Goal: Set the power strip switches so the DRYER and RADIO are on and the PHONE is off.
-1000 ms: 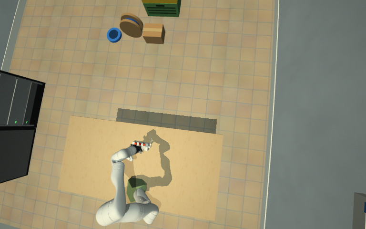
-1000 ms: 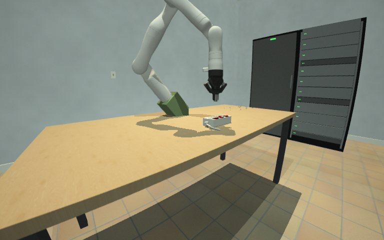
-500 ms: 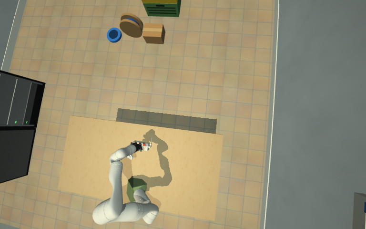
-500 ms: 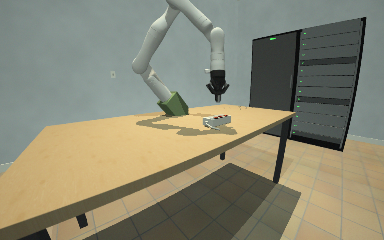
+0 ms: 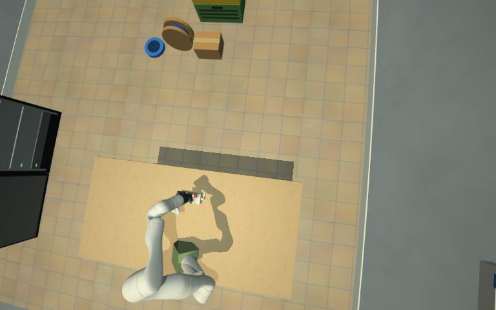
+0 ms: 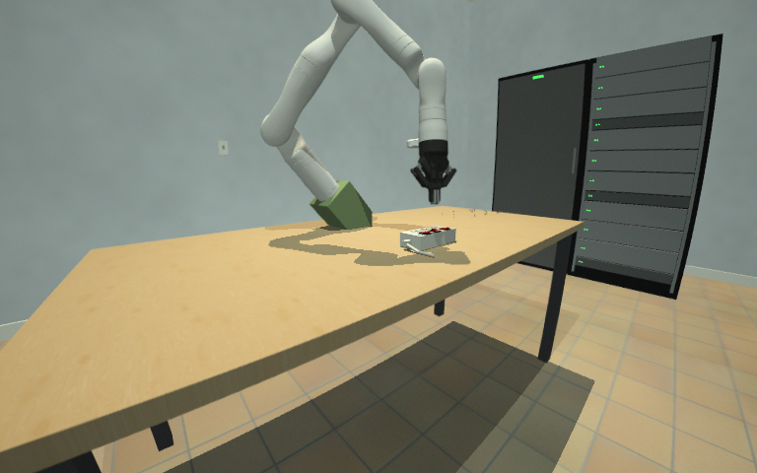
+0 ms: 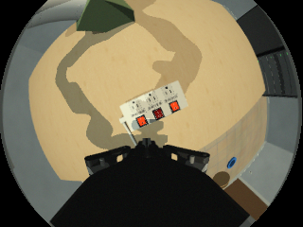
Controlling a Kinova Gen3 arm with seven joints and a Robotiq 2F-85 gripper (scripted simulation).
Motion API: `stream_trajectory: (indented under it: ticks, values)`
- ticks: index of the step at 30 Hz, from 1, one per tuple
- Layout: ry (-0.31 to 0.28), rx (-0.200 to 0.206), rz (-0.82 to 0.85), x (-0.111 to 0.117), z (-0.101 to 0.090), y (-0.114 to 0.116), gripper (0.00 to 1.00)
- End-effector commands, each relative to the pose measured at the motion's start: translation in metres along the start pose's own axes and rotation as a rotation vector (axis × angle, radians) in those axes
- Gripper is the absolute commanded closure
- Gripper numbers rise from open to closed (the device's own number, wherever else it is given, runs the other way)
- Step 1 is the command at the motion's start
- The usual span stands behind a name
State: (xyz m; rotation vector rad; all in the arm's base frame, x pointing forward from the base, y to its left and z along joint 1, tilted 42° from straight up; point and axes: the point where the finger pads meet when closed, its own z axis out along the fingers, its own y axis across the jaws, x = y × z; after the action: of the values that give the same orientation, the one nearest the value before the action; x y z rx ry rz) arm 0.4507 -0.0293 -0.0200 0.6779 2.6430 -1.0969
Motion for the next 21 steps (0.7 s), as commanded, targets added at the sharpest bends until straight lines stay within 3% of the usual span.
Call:
stream_trajectory:
  ticks: [1, 21]
  values:
    - [-0.012, 0.006, -0.006, -0.0009, 0.0019, 0.0024, 1.0]
    - [-0.055, 0.019, -0.009, -0.0101, 0.0069, 0.0072, 1.0]
